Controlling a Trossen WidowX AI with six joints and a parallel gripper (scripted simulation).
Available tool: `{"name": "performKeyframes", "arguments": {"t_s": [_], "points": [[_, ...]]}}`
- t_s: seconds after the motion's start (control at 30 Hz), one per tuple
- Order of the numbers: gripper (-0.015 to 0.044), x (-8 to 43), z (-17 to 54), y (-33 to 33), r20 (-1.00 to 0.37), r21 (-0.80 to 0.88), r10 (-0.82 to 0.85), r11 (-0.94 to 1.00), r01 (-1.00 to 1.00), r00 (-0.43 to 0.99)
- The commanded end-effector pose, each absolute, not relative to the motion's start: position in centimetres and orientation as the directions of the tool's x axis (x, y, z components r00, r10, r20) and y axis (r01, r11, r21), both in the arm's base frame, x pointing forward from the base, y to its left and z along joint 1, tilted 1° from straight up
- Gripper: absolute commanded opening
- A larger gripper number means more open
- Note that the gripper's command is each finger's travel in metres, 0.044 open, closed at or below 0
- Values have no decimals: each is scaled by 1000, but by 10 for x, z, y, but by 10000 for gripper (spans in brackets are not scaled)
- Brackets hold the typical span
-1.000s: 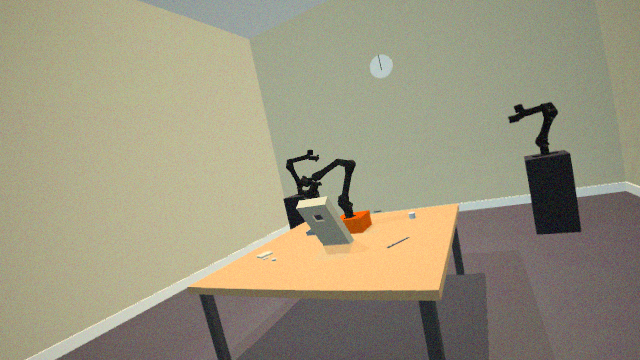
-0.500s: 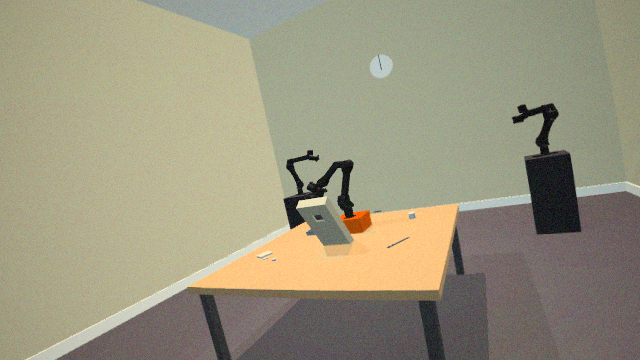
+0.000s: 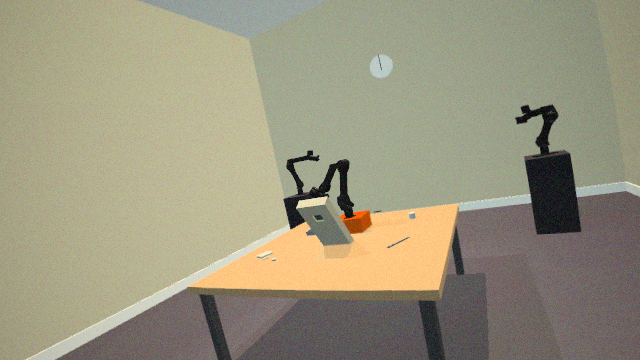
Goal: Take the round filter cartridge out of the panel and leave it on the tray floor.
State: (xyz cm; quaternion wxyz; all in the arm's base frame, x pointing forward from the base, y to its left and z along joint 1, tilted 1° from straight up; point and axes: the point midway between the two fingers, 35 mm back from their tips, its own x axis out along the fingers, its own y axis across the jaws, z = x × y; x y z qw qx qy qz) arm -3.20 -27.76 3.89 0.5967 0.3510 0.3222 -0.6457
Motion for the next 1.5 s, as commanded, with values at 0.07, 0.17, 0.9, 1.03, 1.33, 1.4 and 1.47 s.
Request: {"name": "performKeyframes", "arguments": {"t_s": [0.07,0.17,0.9,1.03,1.33,1.4,1.47], "points": [[0,-31,16,-277,-841,8,-540,-81,997,-38],[0,-31,4,-276,-841,8,-540,-81,997,-38],[394,-31,-8,-274,-843,3,-537,-78,997,-39],[440,-31,-8,-274,-843,3,-537,-78,997,-39],[440,-31,63,-271,-843,3,-537,-78,997,-39],[440,-32,52,-275,-838,3,-545,-82,997,-42],[440,-32,52,-275,-838,3,-545,-82,997,-42]]}}
